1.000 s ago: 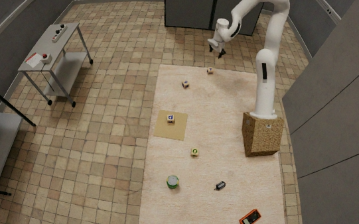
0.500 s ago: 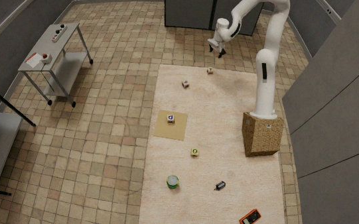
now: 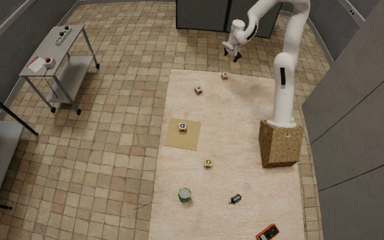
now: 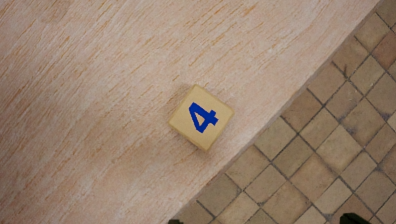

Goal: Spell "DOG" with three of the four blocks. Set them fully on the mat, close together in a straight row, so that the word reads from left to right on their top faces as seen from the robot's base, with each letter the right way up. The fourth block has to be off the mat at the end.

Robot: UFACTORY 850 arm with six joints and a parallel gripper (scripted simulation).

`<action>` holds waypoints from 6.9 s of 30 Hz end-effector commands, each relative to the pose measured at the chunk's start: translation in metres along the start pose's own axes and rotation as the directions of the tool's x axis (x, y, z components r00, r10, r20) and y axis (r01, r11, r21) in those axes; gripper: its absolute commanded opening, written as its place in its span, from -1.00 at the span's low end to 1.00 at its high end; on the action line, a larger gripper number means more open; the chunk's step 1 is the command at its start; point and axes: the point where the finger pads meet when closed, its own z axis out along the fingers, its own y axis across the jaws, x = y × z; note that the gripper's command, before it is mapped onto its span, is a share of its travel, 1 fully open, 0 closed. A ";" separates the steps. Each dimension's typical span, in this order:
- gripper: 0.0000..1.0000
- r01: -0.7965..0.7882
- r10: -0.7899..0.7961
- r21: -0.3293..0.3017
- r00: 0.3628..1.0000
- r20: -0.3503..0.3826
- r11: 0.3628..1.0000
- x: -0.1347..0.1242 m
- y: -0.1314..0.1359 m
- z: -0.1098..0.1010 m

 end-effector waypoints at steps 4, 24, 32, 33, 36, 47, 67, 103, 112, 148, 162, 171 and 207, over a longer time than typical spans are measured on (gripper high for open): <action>1.00 -0.001 0.001 -0.001 1.000 0.000 1.000 0.000 0.001 0.000; 1.00 0.291 -0.291 0.002 0.957 -0.003 0.957 0.023 -0.009 -0.002; 1.00 0.515 -0.515 0.003 0.857 -0.003 0.857 0.040 -0.018 -0.004; 1.00 0.531 -0.531 0.003 0.847 -0.003 0.847 0.042 -0.018 -0.004; 1.00 0.597 -0.597 0.002 0.802 -0.003 0.802 0.047 -0.021 -0.005; 1.00 0.804 -0.804 0.001 0.595 0.000 0.595 0.067 -0.032 -0.008; 1.00 0.801 -0.801 0.001 0.598 0.001 0.598 0.068 -0.032 -0.007; 1.00 -0.062 0.062 -0.001 0.998 0.003 0.998 0.067 -0.031 0.017; 1.00 -0.321 0.321 -0.001 0.947 0.002 0.947 0.067 -0.031 0.023; 0.75 -0.584 0.584 0.000 0.812 0.002 0.812 0.066 -0.032 0.031; 0.75 -0.584 0.584 0.000 0.812 0.002 0.812 0.066 -0.032 0.031; 0.75 -0.584 0.584 0.000 0.812 0.002 0.812 0.066 -0.032 0.031; 0.75 -0.584 0.584 0.000 0.811 0.002 0.811 0.067 -0.032 0.071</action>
